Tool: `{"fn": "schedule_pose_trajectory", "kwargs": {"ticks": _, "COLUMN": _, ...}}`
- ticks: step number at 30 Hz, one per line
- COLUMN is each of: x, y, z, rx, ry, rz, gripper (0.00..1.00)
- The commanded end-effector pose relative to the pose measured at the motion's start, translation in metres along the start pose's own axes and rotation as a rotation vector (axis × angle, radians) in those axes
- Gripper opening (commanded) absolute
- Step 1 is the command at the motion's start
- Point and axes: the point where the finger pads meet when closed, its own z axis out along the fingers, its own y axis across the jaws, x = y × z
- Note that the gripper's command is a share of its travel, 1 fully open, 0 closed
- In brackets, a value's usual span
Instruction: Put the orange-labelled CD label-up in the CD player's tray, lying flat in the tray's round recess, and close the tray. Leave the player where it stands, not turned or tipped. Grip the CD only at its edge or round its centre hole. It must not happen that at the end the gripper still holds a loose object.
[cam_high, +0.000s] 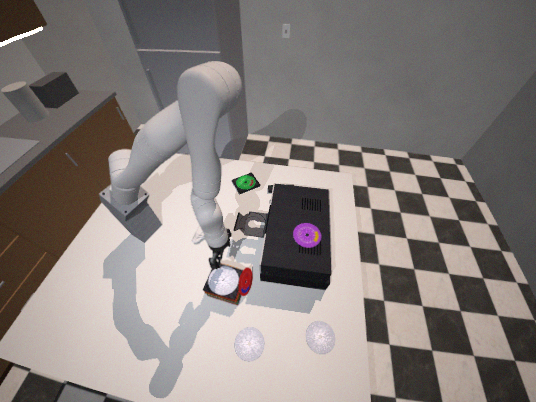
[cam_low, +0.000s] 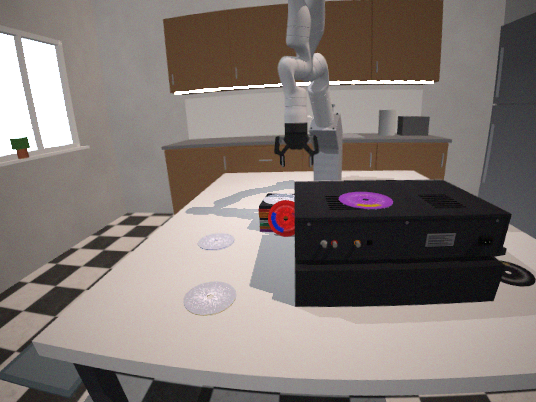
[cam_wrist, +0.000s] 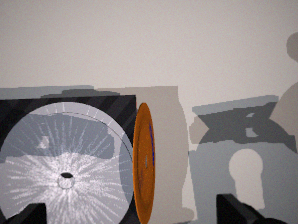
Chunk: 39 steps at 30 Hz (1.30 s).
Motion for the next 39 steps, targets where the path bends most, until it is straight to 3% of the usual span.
{"fn": "schedule_pose_trajectory", "kwargs": {"ticks": 1, "x": 0.0, "y": 0.0, "z": 0.0, "rx": 0.0, "ry": -0.001, "rz": 0.0, "gripper": 1.0}}
{"fn": "schedule_pose_trajectory", "kwargs": {"ticks": 20, "x": 0.0, "y": 0.0, "z": 0.0, "rx": 0.0, "ry": -0.001, "rz": 0.0, "gripper": 1.0}}
{"fn": "schedule_pose_trajectory", "kwargs": {"ticks": 21, "x": 0.0, "y": 0.0, "z": 0.0, "rx": 0.0, "ry": -0.001, "rz": 0.0, "gripper": 0.16}}
{"fn": "schedule_pose_trajectory", "kwargs": {"ticks": 39, "x": -0.001, "y": -0.001, "z": 0.011, "rx": -0.031, "ry": 0.0, "rz": -0.001, "gripper": 0.16}}
